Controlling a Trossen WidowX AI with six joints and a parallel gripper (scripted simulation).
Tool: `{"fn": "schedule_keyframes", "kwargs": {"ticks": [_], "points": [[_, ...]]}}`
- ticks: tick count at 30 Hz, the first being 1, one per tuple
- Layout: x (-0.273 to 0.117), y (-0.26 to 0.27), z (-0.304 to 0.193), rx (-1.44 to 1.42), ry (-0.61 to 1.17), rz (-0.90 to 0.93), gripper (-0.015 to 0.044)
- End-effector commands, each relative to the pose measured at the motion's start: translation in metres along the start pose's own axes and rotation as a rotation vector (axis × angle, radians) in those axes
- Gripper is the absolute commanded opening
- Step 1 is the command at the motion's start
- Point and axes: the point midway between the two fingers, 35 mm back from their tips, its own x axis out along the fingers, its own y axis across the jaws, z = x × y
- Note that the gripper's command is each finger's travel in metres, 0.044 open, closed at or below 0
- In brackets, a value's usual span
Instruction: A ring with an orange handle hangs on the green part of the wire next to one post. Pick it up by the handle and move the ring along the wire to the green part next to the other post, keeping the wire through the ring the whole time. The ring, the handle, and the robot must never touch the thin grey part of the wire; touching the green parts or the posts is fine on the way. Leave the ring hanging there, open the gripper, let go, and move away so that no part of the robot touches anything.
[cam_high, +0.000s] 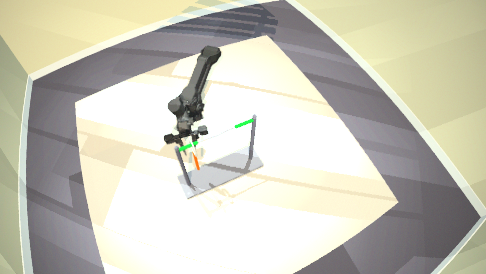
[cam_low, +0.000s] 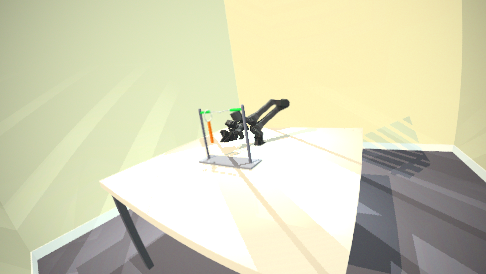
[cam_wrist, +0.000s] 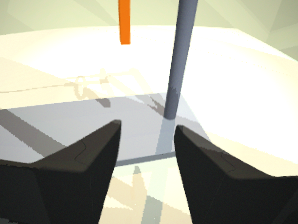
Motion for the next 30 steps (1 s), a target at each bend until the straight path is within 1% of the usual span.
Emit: {"fn": "schedule_keyframes", "kwargs": {"ticks": [1,23,30], "points": [[0.001,0.001,0.001,-0.02,-0.006,0.007,0.016],[0.03,0.007,0.045,-0.111,-0.196,0.191,0.016],[0.033,0.008,0.048,-0.119,-0.208,0.204,0.016]]}}
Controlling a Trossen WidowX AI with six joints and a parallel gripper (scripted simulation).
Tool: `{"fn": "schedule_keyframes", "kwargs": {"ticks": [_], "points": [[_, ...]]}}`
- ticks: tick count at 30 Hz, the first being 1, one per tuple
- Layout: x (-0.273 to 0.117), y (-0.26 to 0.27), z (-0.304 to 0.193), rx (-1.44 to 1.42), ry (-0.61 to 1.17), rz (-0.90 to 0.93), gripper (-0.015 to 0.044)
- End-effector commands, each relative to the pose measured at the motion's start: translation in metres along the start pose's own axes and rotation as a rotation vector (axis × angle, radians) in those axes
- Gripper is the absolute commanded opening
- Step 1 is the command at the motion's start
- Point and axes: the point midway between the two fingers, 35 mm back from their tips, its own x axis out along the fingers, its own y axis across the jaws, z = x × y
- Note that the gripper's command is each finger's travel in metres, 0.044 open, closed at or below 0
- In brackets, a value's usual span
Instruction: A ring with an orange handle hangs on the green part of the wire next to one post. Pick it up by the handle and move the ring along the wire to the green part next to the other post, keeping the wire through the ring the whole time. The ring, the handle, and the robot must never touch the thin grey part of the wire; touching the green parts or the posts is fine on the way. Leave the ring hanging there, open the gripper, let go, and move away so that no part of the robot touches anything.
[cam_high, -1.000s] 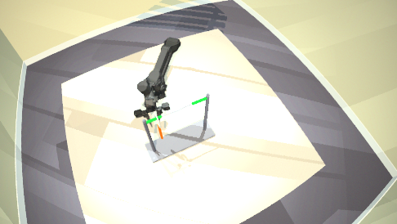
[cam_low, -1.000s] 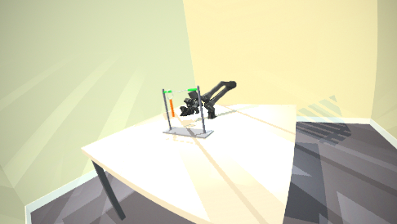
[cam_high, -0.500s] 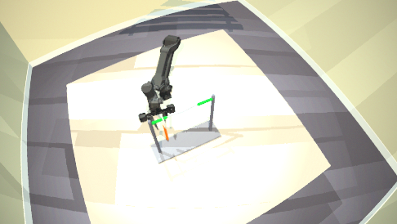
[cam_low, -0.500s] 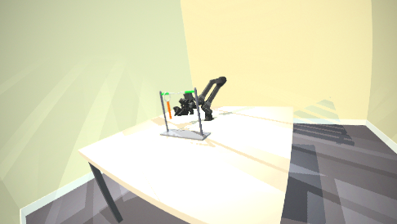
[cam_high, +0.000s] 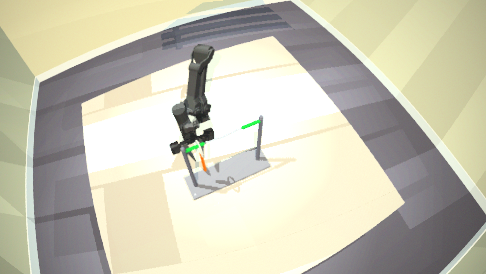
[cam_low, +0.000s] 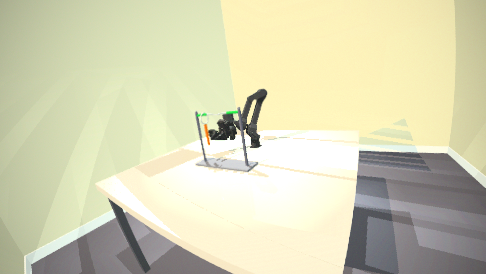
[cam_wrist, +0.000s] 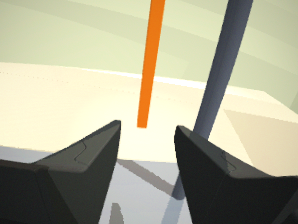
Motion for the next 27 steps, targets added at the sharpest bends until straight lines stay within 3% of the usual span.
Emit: {"fn": "schedule_keyframes", "kwargs": {"ticks": [1,27], "points": [[0.003,0.0,0.0,0.006,-0.001,0.008,0.016],[0.041,-0.002,0.004,0.005,-0.003,0.008,0.016]]}}
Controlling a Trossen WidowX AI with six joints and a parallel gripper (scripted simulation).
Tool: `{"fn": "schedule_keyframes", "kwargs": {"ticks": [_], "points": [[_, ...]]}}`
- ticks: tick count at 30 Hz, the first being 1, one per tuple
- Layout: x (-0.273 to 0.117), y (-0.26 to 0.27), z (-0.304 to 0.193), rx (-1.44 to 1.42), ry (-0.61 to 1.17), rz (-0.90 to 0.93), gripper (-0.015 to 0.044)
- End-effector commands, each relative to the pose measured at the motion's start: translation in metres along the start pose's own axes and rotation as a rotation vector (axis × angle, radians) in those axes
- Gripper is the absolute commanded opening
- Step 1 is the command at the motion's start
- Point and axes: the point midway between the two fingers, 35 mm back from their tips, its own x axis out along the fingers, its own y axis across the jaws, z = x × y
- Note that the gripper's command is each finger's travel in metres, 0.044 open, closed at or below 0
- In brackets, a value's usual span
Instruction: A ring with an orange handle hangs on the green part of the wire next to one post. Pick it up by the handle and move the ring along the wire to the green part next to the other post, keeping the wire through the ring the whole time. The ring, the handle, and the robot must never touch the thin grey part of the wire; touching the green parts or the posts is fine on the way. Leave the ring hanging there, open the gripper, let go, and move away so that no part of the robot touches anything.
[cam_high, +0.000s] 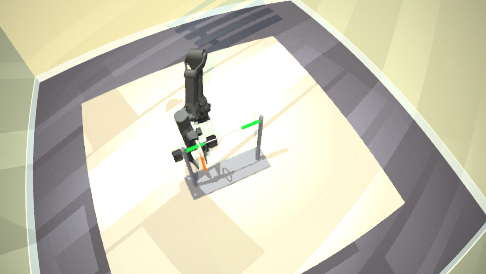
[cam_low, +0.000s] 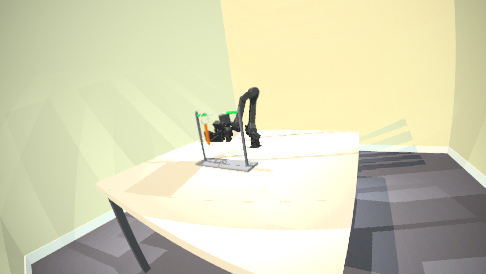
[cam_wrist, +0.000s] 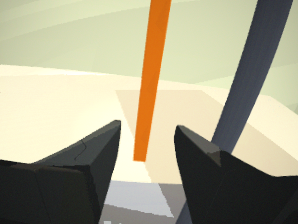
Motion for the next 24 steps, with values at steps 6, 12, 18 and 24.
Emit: {"fn": "schedule_keyframes", "kwargs": {"ticks": [6,12,18,24], "points": [[0.013,-0.001,-0.001,0.008,0.001,-0.005,0.016],[0.023,0.0,-0.002,0.008,0.0,-0.005,0.016],[0.032,0.002,-0.003,0.009,-0.001,-0.005,0.016],[0.038,0.003,-0.004,0.009,-0.002,-0.005,0.016]]}}
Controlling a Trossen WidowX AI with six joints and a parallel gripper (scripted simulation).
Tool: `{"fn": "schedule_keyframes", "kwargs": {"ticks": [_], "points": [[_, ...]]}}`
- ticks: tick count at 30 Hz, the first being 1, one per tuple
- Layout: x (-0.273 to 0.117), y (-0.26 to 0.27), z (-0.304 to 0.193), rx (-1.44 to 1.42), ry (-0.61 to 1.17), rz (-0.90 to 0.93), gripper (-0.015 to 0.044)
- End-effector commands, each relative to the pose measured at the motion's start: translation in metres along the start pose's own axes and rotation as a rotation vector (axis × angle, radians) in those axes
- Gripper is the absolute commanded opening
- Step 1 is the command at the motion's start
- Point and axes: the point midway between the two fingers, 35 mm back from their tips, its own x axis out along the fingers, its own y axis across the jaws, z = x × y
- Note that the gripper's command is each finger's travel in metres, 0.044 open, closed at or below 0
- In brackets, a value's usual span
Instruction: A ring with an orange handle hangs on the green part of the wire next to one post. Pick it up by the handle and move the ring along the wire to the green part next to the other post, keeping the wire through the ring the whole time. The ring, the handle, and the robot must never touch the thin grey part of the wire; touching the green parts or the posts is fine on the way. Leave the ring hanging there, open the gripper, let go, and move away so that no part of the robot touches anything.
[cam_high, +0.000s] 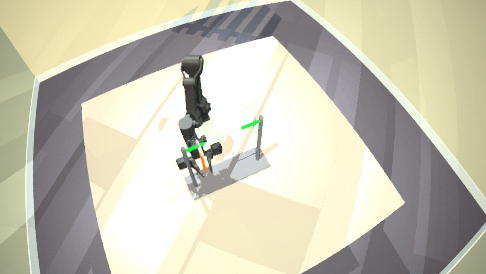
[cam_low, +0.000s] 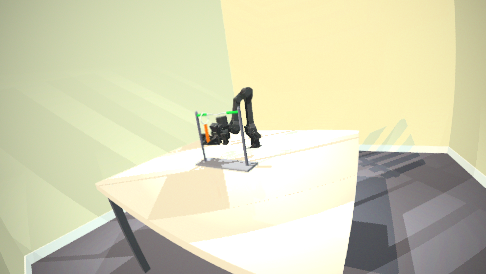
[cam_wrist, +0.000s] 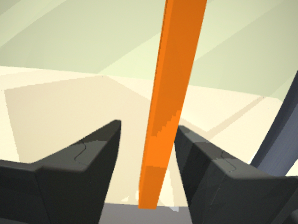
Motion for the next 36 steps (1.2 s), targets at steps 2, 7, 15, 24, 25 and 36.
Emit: {"fn": "schedule_keyframes", "kwargs": {"ticks": [2,7,15,24,25,36], "points": [[0.0018,-0.0009,-0.0011,0.007,0.002,-0.006,0.016],[0.0018,-0.0009,-0.0011,0.007,0.002,-0.006,0.016],[0.0018,-0.0009,-0.0011,0.007,0.002,-0.006,0.016],[0.0017,0.0,-0.001,0.001,0.002,0.0,-0.0037],[0.0017,0.0,-0.001,0.001,0.002,0.0,-0.0063],[0.0017,-0.0001,0.0007,0.002,0.002,-0.001,-0.015]]}}
